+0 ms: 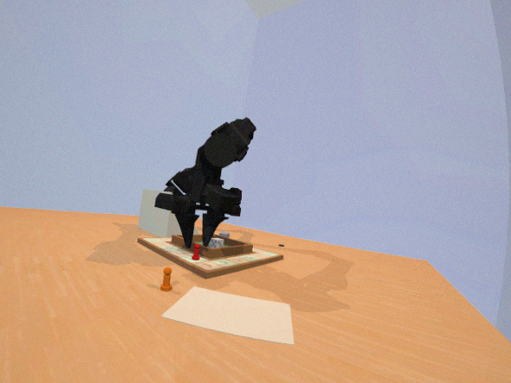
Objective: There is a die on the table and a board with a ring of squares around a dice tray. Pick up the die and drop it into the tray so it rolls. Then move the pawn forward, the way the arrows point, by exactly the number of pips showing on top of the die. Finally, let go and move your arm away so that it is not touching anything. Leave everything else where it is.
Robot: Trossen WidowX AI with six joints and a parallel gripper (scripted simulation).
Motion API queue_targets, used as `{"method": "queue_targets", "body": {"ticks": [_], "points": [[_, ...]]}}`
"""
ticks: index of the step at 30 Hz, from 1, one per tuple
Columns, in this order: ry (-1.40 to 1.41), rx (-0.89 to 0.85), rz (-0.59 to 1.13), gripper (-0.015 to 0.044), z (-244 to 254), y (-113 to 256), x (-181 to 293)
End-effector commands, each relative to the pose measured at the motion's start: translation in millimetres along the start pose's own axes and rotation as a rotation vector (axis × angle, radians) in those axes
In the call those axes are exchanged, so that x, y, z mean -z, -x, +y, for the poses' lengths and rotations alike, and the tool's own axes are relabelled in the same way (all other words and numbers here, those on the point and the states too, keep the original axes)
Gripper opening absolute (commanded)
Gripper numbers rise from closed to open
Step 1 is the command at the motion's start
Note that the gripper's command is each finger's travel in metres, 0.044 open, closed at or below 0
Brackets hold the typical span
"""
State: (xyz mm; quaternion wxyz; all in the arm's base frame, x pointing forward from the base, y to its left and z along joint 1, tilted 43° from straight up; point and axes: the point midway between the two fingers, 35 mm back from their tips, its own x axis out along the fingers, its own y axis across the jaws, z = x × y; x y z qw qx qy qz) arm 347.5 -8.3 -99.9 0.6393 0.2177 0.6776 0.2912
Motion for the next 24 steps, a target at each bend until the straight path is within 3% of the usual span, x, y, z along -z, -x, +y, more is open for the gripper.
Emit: {"method": "queue_targets", "body": {"ticks": [1, 10, 15, 24], "points": [[-0.007, -0.007, 0.000, 0.0200, 0.8, -6.8, 1.3], [-0.007, -0.008, 0.000, 0.0200, 1.2, -18.5, 1.8], [-0.007, -0.008, 0.000, 0.0069, 1.2, -18.5, 1.8], [-0.007, -0.008, 0.000, 0.0009, 1.2, -18.5, 1.8]]}}
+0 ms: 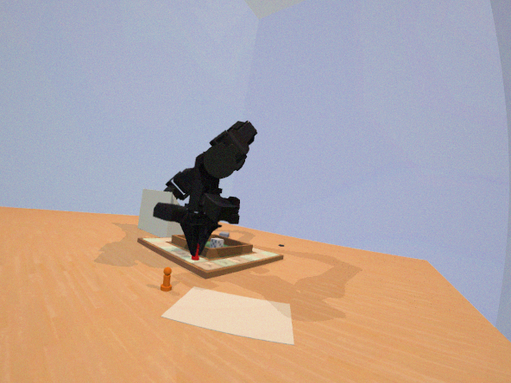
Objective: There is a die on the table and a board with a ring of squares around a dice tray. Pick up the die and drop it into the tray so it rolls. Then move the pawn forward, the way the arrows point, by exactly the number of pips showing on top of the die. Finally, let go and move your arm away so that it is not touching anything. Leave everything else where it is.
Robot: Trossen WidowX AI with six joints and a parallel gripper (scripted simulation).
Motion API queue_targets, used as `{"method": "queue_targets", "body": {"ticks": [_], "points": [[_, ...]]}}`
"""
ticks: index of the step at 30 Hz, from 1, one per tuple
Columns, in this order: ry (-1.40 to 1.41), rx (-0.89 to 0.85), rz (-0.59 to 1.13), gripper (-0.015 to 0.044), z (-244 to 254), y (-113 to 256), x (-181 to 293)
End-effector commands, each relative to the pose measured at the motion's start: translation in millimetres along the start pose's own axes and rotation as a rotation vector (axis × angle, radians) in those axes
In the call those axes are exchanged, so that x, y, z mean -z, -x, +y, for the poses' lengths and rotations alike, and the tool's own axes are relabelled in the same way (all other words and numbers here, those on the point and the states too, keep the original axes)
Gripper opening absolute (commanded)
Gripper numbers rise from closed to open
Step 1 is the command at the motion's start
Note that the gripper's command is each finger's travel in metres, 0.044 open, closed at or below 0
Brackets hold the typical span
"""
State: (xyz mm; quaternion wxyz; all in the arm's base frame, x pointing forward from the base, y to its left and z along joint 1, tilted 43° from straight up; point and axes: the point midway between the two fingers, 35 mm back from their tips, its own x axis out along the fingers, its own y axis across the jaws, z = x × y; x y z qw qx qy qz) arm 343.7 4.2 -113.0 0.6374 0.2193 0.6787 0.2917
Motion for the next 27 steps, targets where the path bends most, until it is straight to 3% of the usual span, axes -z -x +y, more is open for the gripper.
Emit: {"method": "queue_targets", "body": {"ticks": [1, 6, 23, 27], "points": [[-0.004, -0.005, -0.003, 0.0002, 0.6, -0.3, -0.3], [-0.007, 0.000, -0.005, 0.0000, -0.5, 9.5, -2.1], [-0.007, 0.003, -0.003, 0.0000, 0.0, 118.5, -3.6], [-0.005, 0.000, -0.002, 0.0000, 1.0, 127.4, -2.2]]}}
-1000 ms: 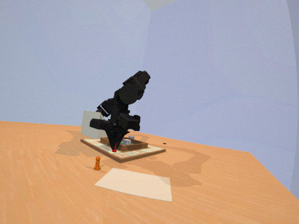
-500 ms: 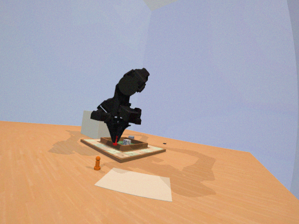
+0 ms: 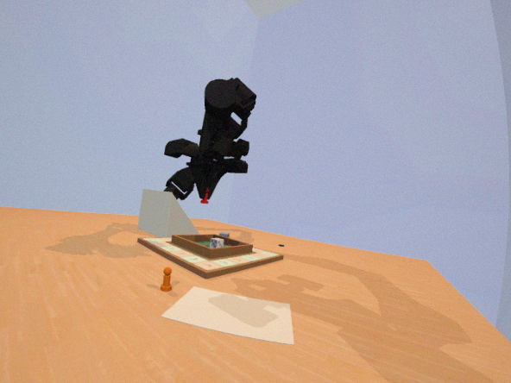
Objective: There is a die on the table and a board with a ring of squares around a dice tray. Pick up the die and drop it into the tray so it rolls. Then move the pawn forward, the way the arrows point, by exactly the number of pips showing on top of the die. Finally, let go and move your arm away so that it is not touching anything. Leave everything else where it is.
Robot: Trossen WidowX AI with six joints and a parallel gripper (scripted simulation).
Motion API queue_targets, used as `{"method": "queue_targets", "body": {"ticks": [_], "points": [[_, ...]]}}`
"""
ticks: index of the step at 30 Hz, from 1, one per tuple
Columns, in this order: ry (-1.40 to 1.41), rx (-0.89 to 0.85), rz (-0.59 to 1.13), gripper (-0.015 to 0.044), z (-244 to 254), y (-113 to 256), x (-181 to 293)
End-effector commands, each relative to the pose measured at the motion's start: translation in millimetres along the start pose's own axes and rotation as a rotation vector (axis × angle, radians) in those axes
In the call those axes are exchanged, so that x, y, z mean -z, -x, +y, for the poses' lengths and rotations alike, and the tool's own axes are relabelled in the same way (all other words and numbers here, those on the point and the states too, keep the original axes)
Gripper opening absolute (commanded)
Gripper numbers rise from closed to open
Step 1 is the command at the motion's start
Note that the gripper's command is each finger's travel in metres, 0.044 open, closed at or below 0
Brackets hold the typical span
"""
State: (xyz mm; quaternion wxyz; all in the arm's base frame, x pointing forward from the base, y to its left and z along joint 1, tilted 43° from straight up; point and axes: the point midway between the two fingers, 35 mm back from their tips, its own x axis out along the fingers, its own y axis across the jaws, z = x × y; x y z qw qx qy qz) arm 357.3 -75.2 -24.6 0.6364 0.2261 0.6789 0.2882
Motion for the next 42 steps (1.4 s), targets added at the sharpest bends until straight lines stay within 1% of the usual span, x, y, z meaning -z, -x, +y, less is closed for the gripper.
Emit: {"method": "queue_targets", "body": {"ticks": [1, 6, 18, 33, 38, 42], "points": [[0.008, 0.006, 0.002, 0.0000, 1.6, 7.5, -0.1], [0.005, 0.020, 0.000, 0.0000, 28.7, -1.3, -13.5], [0.003, 0.032, -0.007, 0.0000, 110.8, -29.6, -37.2], [0.010, -0.006, 0.000, 0.0000, 219.8, -67.5, -35.5], [0.010, -0.009, 0.001, 0.0000, 224.7, -72.1, -34.7], [0.010, -0.009, 0.001, 0.0000, 224.8, -87.5, -35.0]]}}
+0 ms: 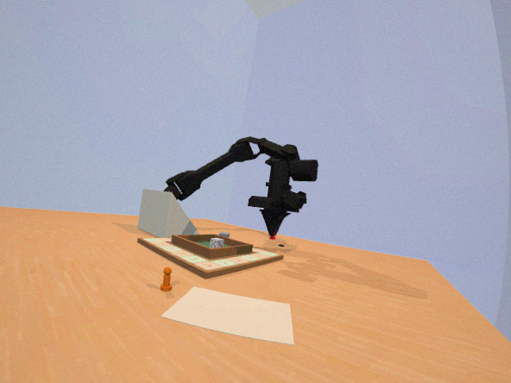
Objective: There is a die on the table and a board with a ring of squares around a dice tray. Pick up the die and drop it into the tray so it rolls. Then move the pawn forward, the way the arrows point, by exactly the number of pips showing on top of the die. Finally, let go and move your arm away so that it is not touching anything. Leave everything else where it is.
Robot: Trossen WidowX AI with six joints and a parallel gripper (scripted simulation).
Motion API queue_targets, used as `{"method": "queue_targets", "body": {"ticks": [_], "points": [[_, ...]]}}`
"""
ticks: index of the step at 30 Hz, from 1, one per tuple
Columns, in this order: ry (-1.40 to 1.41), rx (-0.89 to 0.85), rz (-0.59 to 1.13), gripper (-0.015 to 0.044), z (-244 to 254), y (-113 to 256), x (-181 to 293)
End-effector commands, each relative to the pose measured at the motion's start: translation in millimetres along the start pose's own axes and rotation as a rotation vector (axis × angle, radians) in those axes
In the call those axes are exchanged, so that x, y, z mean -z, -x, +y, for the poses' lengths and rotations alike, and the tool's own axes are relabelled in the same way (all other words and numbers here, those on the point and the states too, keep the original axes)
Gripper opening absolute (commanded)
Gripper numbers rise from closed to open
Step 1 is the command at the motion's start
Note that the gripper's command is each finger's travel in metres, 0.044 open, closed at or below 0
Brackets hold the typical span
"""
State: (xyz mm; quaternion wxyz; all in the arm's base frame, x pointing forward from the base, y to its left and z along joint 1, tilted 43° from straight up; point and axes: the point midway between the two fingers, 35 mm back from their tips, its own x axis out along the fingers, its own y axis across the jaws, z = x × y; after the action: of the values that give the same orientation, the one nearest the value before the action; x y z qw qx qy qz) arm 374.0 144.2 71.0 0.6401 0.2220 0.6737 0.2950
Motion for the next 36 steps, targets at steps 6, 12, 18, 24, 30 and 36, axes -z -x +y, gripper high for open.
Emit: {"method": "queue_targets", "body": {"ticks": [6, 12, 18, 24, 30, 36], "points": [[-0.009, -0.007, 0.007, 0.0000, 0.8, -27.9, 2.8], [-0.009, -0.007, 0.007, 0.0000, 0.8, -33.0, 2.7], [-0.009, -0.008, 0.007, 0.0000, 1.0, -42.5, 2.9], [-0.001, -0.003, 0.004, 0.0105, 1.3, -40.6, 1.7], [-0.002, -0.003, 0.004, 0.0263, 1.2, -38.0, 1.5], [-0.009, -0.006, 0.007, 0.0420, 0.7, 8.3, 1.7]]}}
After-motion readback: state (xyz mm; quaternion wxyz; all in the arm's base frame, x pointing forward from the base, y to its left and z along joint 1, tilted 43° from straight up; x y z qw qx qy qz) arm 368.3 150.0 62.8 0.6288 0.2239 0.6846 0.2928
